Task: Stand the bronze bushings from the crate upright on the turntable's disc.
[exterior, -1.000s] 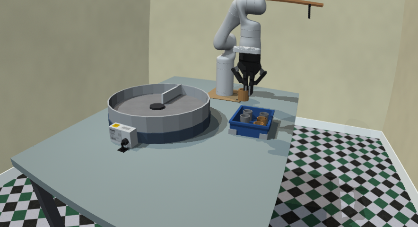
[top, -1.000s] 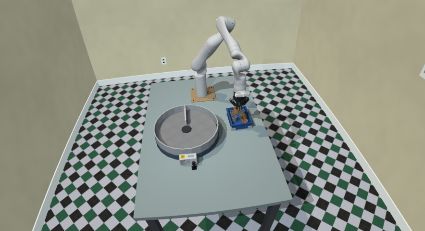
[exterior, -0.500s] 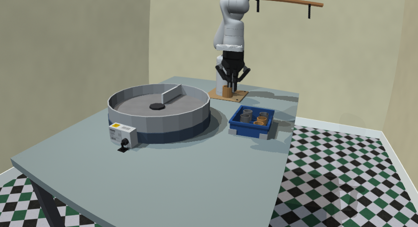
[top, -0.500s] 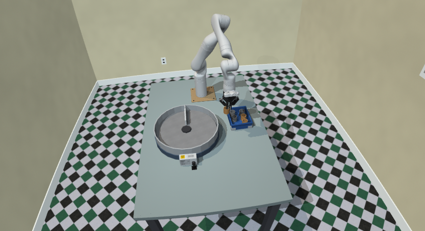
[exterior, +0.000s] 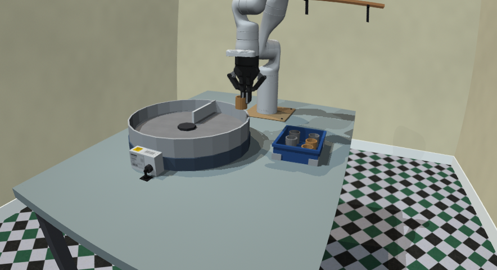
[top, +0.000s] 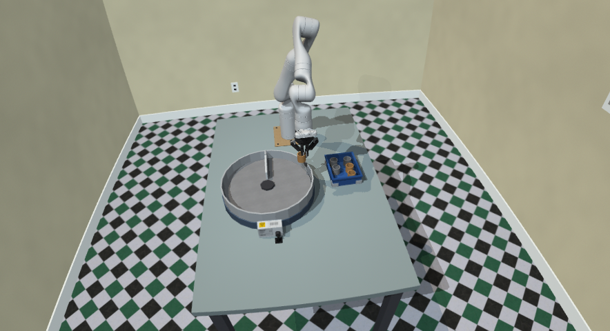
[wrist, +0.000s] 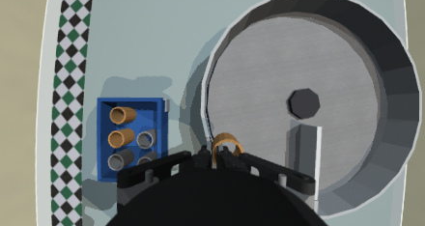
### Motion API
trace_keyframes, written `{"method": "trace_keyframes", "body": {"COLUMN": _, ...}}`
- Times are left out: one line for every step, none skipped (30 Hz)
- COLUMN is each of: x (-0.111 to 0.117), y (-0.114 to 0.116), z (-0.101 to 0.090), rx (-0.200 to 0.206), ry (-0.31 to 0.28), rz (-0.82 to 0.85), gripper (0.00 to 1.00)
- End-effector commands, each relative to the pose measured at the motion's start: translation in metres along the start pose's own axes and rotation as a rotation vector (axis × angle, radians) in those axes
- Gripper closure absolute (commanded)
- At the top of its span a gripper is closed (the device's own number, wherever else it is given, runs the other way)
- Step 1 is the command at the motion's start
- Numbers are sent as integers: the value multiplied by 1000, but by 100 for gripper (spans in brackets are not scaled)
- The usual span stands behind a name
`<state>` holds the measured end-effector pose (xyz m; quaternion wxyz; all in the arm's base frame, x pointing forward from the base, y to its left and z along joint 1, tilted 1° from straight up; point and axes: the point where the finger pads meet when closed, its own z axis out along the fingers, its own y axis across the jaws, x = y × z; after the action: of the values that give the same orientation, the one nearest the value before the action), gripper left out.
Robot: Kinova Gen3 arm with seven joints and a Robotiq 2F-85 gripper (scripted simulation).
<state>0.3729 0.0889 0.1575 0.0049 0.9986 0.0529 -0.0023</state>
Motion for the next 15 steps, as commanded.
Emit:
{"method": "trace_keyframes", "body": {"x": -3, "y": 35, "z": -4, "rx": 3, "ry": 10, "rz": 11, "gripper": 100}}
{"method": "trace_keyframes", "body": {"x": -5, "y": 41, "z": -3, "rx": 3, "ry": 10, "rz": 11, "gripper": 100}}
{"method": "trace_keyframes", "body": {"x": -5, "y": 41, "z": -3, "rx": 3, "ry": 10, "rz": 11, "gripper": 100}}
{"method": "trace_keyframes", "body": {"x": -5, "y": 41, "z": -3, "rx": 3, "ry": 10, "rz": 11, "gripper": 100}}
{"method": "trace_keyframes", "body": {"x": -8, "y": 48, "z": -2, "rx": 2, "ry": 1, "rz": 11, "gripper": 100}}
{"method": "trace_keyframes", "body": {"x": -8, "y": 54, "z": -2, "rx": 0, "ry": 5, "rz": 11, "gripper": 100}}
{"method": "trace_keyframes", "body": {"x": -9, "y": 60, "z": -2, "rx": 0, "ry": 8, "rz": 11, "gripper": 100}}
{"method": "trace_keyframes", "body": {"x": -10, "y": 66, "z": -2, "rx": 0, "ry": 9, "rz": 11, "gripper": 100}}
{"method": "trace_keyframes", "body": {"x": -11, "y": 71, "z": -2, "rx": 0, "ry": 8, "rz": 11, "gripper": 100}}
{"method": "trace_keyframes", "body": {"x": -12, "y": 75, "z": -2, "rx": 1, "ry": 7, "rz": 11, "gripper": 100}}
{"method": "trace_keyframes", "body": {"x": -13, "y": 80, "z": -2, "rx": 0, "ry": 7, "rz": 11, "gripper": 100}}
{"method": "trace_keyframes", "body": {"x": -14, "y": 84, "z": -2, "rx": 0, "ry": 7, "rz": 11, "gripper": 100}}
{"method": "trace_keyframes", "body": {"x": -15, "y": 88, "z": -2, "rx": 0, "ry": 7, "rz": 11, "gripper": 100}}
{"method": "trace_keyframes", "body": {"x": -16, "y": 91, "z": -2, "rx": 0, "ry": 7, "rz": 11, "gripper": 100}}
{"method": "trace_keyframes", "body": {"x": -16, "y": 94, "z": -2, "rx": 0, "ry": 7, "rz": 11, "gripper": 100}}
